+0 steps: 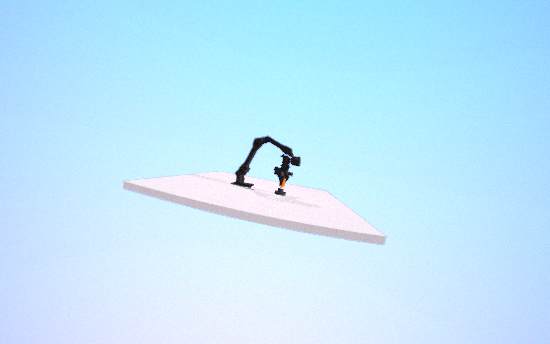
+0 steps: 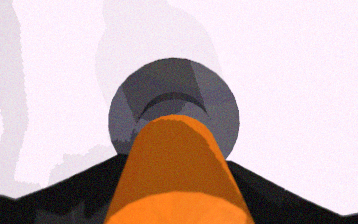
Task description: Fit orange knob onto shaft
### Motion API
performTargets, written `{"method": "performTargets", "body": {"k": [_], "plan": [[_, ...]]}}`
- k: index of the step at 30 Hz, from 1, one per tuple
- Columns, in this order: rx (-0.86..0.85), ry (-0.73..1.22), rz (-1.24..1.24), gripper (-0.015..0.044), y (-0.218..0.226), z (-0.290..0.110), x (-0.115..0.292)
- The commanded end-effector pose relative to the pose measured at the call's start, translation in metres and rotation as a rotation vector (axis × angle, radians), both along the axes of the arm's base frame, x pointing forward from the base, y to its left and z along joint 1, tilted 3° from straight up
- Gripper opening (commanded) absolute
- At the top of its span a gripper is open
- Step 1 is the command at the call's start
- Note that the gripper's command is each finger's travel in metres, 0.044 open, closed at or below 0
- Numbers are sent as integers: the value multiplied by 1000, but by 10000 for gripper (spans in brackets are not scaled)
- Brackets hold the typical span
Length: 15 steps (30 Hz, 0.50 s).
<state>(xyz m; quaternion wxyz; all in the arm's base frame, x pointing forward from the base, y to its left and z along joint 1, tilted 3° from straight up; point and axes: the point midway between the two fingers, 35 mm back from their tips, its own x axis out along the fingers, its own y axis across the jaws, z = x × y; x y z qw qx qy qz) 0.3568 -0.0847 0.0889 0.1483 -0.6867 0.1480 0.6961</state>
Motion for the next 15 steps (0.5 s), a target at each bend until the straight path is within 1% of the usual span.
{"method": "performTargets", "body": {"k": [1,3,6,15], "plan": [[0,-1,3,0,0,4,0],[-1,-1,-23,0,0,4,0],[-2,-1,-127,0,0,4,-1],[-8,1,-680,0,1,1,-2]]}}
